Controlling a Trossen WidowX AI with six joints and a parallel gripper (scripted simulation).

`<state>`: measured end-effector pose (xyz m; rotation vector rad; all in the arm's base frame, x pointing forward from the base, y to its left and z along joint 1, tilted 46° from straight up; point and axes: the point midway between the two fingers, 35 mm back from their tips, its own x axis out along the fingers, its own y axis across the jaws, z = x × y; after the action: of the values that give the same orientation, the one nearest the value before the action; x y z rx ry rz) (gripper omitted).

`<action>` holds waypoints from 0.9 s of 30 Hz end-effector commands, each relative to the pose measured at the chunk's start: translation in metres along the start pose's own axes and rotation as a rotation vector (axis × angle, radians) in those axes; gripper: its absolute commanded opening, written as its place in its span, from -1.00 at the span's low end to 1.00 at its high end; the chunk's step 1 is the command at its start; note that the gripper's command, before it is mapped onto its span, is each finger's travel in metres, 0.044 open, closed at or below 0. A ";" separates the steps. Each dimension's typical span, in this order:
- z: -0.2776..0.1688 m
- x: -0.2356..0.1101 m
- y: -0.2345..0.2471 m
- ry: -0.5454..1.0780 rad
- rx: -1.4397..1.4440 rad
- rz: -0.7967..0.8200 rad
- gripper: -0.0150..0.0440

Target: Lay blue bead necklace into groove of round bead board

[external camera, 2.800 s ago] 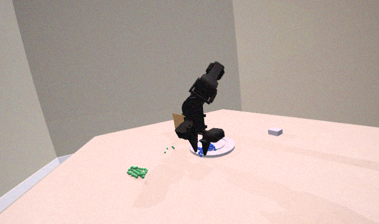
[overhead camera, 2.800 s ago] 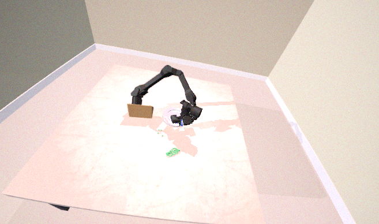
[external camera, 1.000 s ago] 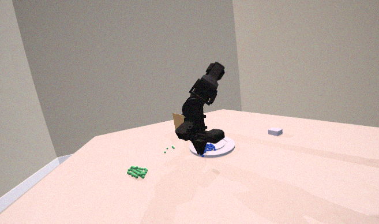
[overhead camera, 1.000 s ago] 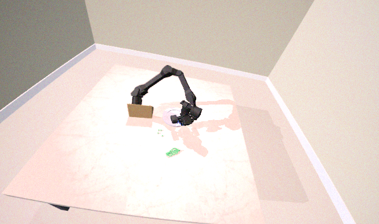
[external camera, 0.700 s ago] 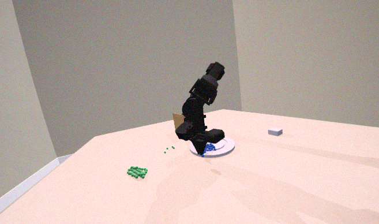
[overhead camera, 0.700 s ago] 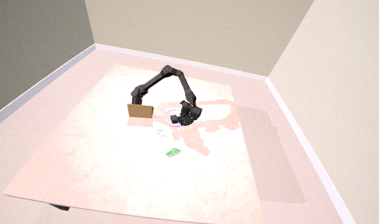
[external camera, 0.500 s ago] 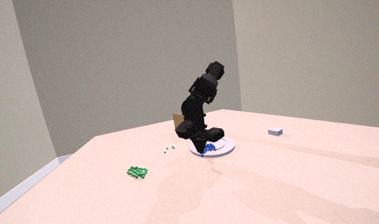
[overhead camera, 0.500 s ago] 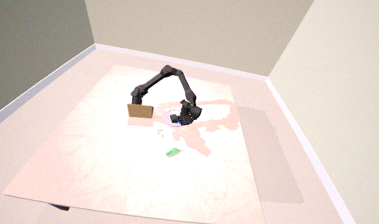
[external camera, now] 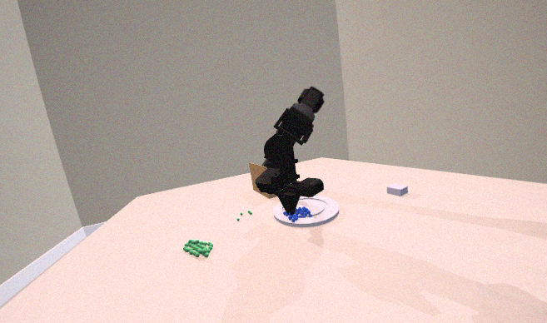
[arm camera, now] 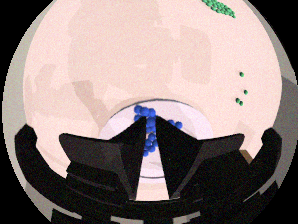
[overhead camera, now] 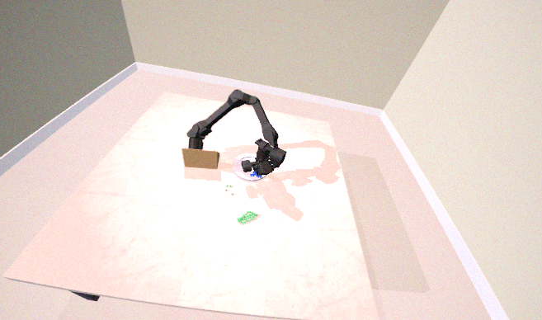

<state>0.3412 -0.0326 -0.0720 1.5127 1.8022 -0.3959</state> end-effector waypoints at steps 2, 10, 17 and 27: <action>-0.012 -0.001 -0.006 -0.003 0.001 0.002 -0.49; -0.034 0.000 -0.019 -0.002 0.002 0.001 -0.49; -0.047 0.001 -0.027 -0.002 0.002 0.001 -0.49; -0.045 0.003 -0.025 -0.008 -0.003 0.007 -0.31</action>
<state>0.3022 -0.0069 -0.0495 1.5139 1.7917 -0.3958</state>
